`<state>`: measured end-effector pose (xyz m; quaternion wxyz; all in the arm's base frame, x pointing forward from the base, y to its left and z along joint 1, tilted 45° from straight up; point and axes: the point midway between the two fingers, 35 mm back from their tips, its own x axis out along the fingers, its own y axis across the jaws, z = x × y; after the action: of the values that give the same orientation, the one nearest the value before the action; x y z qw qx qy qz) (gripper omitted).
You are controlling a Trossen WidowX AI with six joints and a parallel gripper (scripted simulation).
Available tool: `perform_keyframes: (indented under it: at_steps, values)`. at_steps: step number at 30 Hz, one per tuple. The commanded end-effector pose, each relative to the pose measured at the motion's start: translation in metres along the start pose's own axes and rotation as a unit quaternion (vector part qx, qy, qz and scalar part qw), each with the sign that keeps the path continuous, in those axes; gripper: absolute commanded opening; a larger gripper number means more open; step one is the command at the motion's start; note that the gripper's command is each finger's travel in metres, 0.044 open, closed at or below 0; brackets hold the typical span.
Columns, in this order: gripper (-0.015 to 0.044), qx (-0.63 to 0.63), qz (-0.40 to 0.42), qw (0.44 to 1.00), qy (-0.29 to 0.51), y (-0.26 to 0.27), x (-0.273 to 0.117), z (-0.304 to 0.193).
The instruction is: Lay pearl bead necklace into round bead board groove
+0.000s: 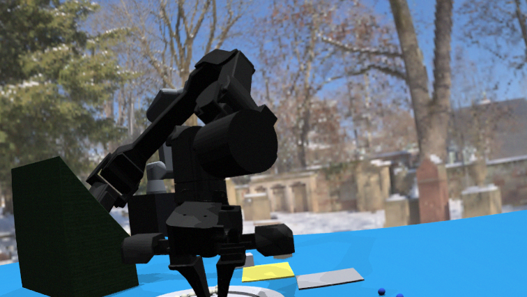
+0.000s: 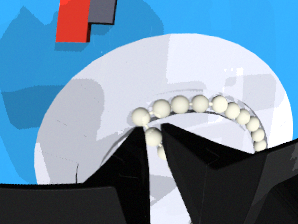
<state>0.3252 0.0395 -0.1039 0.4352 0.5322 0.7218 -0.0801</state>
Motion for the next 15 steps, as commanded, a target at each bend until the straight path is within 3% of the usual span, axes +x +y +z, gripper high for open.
perform_keyframes:
  at_steps: [1,15]
  values:
    - [0.0000,-0.001,0.000,1.000,0.000,0.0005,-0.0004,0.0001]
    - [0.0000,0.003,0.002,1.000,0.002,-0.0006,-0.0056,-0.0009]
